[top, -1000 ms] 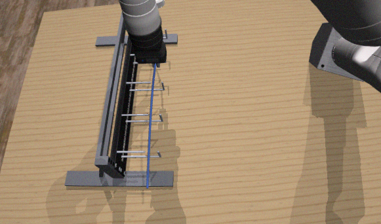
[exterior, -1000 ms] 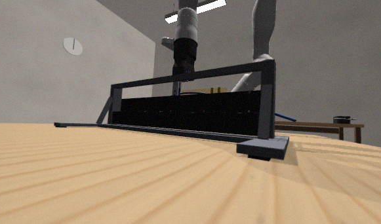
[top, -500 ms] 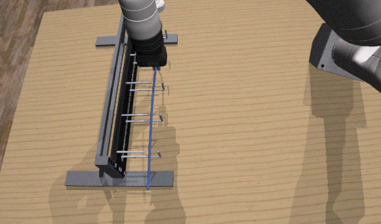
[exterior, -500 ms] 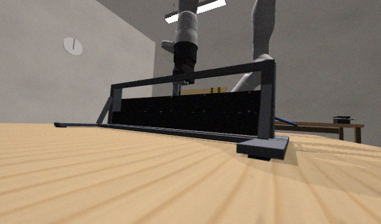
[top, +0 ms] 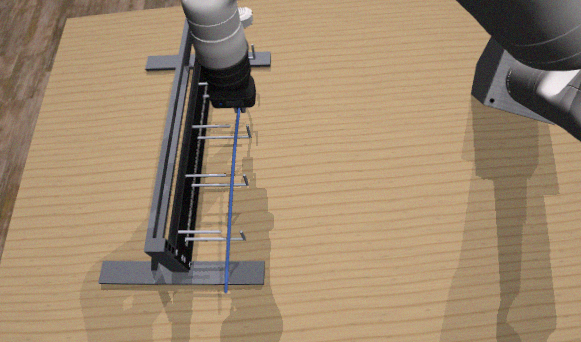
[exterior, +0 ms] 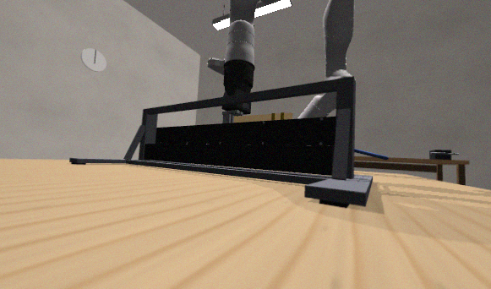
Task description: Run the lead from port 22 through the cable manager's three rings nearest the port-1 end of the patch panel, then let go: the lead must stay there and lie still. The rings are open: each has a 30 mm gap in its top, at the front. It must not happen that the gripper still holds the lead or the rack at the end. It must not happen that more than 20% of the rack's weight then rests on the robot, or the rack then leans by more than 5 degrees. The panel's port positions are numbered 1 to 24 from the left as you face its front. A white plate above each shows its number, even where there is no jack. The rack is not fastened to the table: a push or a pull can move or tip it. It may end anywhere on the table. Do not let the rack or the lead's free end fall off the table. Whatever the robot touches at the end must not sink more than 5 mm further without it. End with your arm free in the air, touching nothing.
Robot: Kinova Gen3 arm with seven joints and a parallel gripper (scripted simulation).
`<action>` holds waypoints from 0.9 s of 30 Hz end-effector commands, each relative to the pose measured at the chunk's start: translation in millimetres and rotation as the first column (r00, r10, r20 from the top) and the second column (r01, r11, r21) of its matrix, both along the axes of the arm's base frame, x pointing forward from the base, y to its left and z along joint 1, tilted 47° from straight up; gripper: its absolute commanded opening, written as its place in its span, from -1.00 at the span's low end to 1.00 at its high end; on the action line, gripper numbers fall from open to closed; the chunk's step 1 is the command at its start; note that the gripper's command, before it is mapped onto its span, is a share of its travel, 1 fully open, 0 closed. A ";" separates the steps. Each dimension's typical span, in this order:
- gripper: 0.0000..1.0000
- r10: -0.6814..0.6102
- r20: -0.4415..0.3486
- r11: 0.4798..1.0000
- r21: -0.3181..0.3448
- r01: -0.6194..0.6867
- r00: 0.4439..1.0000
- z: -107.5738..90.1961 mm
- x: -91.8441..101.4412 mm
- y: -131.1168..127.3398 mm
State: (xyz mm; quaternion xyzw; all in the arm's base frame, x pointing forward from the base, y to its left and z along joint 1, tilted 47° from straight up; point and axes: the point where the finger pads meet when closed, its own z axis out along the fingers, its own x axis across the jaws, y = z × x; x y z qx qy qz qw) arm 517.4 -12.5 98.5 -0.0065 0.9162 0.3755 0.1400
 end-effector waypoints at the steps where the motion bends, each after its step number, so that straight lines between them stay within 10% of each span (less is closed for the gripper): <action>1: -1.00 -0.001 0.000 1.000 0.000 0.001 1.000 -2.1 1.0 1.5; 27: -1.00 -0.001 0.000 1.000 0.000 0.001 1.000 -14.7 5.6 14.2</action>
